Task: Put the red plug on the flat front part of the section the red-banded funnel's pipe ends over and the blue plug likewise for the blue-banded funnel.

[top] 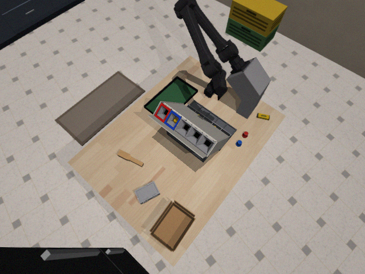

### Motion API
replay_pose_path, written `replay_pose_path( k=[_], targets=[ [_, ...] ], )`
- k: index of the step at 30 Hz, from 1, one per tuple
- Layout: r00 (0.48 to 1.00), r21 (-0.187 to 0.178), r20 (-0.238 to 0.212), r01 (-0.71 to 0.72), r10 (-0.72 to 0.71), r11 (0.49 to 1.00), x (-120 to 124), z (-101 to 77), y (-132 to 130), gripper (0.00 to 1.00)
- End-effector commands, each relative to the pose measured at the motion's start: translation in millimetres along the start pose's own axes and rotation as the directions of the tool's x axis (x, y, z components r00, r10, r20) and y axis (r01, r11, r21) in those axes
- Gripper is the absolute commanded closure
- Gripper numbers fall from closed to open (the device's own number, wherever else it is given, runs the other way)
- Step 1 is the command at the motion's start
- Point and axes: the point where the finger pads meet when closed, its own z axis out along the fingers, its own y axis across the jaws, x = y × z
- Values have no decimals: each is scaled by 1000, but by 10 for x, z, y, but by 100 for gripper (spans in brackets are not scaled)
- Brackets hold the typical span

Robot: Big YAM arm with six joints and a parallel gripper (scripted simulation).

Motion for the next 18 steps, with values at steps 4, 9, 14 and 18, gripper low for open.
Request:
replay_pose_path(
  k=[4,9,14,18],
  targets=[
    [1000,-5,10,-8,8,1000,-43,-28,10,41],
    [1000,-5,10,-8,8,1000,-43,-28,10,41],
    [1000,-5,10,-8,8,1000,-43,-28,10,20],
    [1000,-5,10,-8,8,1000,-43,-28,10,20]
  ],
)
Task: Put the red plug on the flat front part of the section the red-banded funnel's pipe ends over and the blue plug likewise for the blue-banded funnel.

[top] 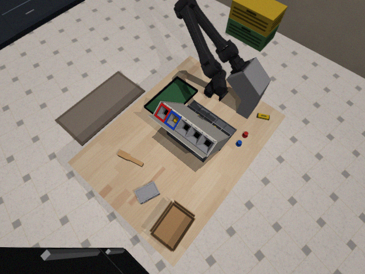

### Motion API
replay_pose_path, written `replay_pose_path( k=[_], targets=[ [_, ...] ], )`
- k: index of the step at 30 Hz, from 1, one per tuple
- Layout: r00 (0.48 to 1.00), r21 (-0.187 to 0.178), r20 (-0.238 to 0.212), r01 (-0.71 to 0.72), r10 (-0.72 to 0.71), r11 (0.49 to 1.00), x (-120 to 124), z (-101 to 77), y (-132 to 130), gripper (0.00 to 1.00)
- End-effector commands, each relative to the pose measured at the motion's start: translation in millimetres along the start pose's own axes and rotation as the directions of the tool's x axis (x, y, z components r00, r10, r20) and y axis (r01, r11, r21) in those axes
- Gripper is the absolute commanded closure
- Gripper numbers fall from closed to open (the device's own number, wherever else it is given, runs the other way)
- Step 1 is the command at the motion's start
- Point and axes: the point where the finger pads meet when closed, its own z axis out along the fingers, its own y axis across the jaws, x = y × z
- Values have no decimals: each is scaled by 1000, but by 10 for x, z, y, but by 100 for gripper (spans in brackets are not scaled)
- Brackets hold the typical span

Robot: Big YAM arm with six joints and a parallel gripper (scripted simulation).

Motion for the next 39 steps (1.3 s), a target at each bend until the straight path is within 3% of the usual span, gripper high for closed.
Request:
replay_pose_path(
  k=[1,26,39],
  targets=[
    [1000,-5,10,-8,8,1000,-43,-28,10,20],
    [1000,-5,10,-8,8,1000,-43,-28,10,20],
    [1000,-143,-6,-14,13,990,84,691,-1066,20]
  ],
)
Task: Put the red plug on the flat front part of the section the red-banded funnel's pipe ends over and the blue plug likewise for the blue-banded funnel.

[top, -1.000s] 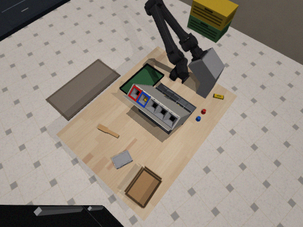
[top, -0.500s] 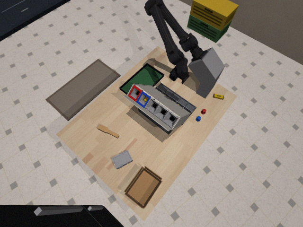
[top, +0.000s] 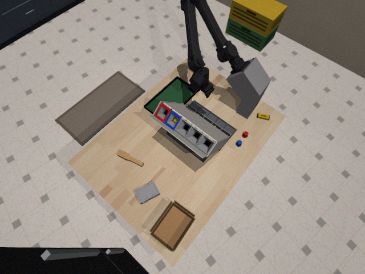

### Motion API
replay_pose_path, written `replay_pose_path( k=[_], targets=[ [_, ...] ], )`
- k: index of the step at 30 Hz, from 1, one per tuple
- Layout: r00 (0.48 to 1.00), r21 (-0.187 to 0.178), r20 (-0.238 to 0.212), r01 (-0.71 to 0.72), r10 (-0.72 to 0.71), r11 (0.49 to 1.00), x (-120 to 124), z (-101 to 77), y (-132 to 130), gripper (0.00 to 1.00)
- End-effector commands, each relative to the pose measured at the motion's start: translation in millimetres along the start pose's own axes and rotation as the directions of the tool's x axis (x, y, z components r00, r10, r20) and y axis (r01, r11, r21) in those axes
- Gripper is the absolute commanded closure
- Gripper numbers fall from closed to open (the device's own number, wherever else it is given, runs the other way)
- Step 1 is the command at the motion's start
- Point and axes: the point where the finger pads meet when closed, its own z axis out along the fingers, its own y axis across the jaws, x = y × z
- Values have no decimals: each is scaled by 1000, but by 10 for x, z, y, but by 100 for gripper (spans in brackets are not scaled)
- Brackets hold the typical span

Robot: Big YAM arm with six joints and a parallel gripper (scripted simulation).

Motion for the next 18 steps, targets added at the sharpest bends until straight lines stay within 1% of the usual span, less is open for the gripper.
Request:
replay_pose_path(
  k=[1,2,4,18],
  targets=[
    [992,-69,38,123,-121,990,-82,149,-267,20],
    [992,-79,37,123,-120,989,-87,197,-354,20],
    [992,-79,37,123,-120,989,-87,197,-354,20],
    [992,-115,32,123,-121,986,-103,382,-698,20]
  ],
)
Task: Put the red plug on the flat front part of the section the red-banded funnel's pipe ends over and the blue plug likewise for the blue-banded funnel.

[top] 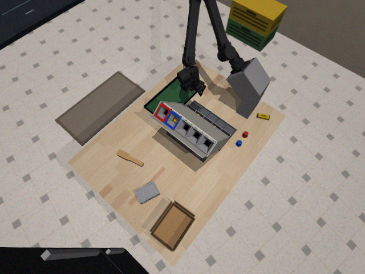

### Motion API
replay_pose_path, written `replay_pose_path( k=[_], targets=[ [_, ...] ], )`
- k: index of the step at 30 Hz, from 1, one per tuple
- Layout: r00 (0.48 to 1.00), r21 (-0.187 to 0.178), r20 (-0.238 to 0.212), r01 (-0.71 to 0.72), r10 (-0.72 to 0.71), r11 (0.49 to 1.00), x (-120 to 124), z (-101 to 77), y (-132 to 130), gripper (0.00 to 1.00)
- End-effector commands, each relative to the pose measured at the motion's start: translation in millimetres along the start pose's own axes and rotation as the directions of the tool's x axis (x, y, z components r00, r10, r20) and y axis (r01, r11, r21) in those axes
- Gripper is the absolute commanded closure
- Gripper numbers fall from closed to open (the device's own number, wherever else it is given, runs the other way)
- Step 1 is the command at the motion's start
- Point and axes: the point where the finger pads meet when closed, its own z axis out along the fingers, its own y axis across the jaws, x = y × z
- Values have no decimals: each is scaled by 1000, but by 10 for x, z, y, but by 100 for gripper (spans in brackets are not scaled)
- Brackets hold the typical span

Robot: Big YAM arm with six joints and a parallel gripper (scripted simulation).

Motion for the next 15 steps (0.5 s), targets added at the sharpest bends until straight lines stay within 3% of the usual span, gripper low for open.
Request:
replay_pose_path(
  k=[1,3,15],
  targets=[
    [999,-3,23,30,-30,1000,-56,4,-138,20],
    [999,-3,23,30,-30,1000,-56,4,-138,20],
    [1000,-2,19,24,-23,1000,-722,25,-1042,20]
  ],
)
